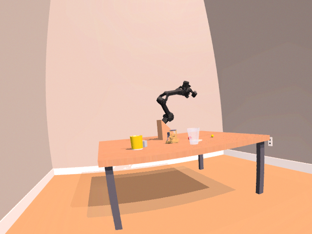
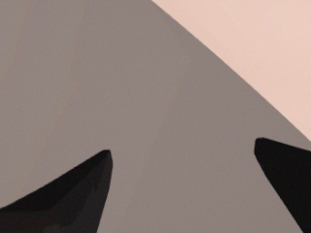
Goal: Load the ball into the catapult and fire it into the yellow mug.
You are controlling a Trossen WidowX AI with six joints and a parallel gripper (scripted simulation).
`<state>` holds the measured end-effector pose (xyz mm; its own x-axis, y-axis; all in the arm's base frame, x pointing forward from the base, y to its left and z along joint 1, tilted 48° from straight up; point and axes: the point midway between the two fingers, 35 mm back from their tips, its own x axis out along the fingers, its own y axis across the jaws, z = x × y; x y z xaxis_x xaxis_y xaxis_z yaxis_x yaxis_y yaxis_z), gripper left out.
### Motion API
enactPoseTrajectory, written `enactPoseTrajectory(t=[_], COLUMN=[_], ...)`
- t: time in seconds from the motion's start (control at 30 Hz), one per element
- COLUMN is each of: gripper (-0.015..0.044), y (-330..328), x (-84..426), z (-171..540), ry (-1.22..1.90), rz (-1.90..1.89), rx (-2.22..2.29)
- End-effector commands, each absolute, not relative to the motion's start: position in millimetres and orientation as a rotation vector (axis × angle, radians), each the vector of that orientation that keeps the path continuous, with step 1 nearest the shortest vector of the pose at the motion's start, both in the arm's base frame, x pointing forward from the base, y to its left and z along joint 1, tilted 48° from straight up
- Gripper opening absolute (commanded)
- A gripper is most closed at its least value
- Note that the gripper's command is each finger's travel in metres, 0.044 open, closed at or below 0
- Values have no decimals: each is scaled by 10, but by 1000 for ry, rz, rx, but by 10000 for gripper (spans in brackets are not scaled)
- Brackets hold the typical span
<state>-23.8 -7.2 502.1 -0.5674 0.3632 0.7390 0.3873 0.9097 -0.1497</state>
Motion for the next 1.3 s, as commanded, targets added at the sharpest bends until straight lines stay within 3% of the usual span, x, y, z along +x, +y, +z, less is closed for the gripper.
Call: enactPoseTrajectory(t=[0.0, 1.27], gripper=[426, 440], y=[-66, 1435], x=[-243, -754], z=[5020, 4633], ry=[-2225, -2103], rz=[-33, 716], rx=[-534, -1008])
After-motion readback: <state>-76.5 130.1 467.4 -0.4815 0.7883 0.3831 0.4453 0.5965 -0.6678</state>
